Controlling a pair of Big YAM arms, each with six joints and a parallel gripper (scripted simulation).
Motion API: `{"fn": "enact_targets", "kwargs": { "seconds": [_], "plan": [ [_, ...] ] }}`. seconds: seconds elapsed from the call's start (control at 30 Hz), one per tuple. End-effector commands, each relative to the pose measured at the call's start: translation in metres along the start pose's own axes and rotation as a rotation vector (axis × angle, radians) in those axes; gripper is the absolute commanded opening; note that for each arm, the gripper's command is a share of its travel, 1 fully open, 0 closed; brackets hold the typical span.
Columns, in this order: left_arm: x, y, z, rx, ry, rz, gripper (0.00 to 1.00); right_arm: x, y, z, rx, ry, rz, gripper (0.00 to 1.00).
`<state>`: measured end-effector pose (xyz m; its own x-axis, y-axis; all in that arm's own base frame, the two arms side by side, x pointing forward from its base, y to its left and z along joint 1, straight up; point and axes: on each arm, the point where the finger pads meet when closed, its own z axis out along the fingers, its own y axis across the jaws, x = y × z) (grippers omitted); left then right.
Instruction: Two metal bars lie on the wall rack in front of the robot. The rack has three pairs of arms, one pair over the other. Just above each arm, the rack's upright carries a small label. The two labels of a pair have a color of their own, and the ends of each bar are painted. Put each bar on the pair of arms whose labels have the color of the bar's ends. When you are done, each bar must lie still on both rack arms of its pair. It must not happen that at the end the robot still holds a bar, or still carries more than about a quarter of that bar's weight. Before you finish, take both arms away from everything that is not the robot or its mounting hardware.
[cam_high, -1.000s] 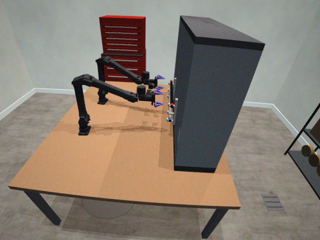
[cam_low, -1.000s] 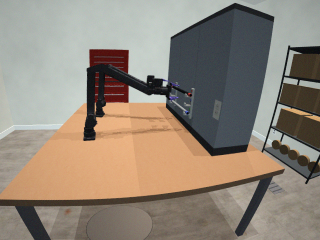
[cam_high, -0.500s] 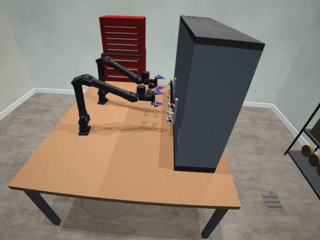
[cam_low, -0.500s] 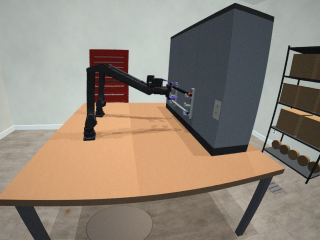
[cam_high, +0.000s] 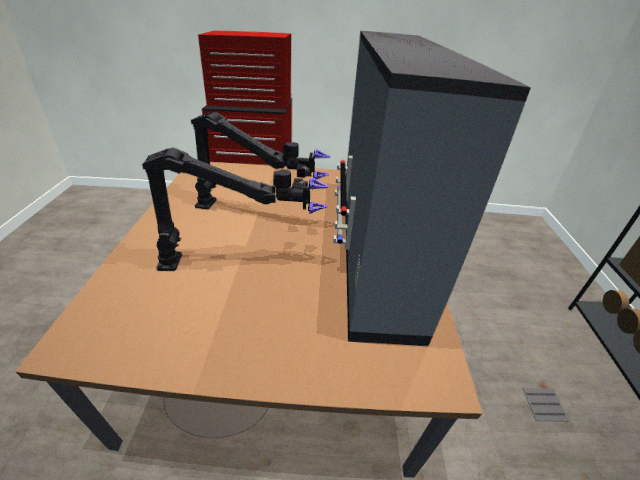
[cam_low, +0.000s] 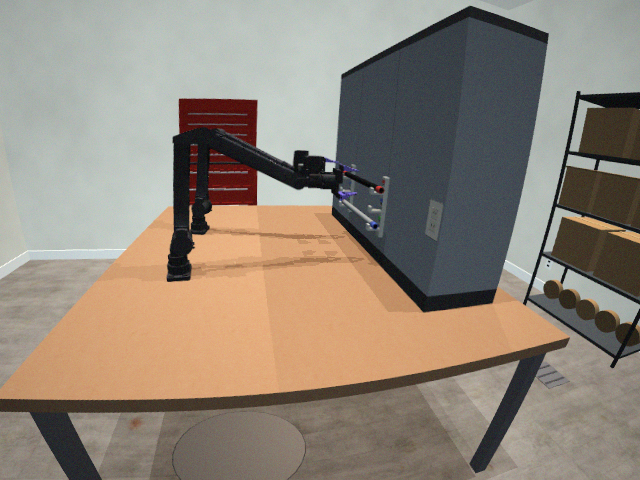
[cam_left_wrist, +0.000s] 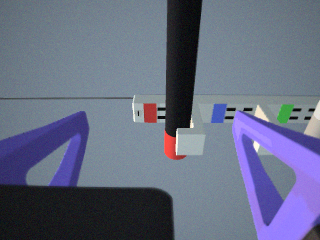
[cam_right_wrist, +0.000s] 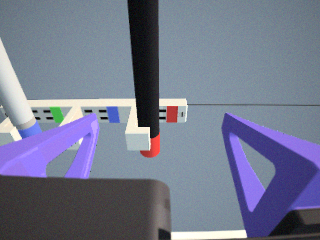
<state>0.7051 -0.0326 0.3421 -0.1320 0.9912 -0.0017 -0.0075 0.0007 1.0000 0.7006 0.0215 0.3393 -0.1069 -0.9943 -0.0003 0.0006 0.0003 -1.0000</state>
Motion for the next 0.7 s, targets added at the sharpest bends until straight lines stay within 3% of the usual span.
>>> {"fn": "enact_targets", "kwargs": {
  "seconds": [0.0, 0.67],
  "plan": [
    [0.009, 0.031, 0.006, -0.075, 0.012, -0.036, 0.95, 0.006, -0.051, 0.012, 0.108, 0.011, 0.035, 0.94],
    [0.012, -0.019, 0.006, -0.048, 0.012, -0.029, 0.82, 0.003, -0.003, 0.014, 0.085, 0.011, 0.030, 0.82]
  ]
}}
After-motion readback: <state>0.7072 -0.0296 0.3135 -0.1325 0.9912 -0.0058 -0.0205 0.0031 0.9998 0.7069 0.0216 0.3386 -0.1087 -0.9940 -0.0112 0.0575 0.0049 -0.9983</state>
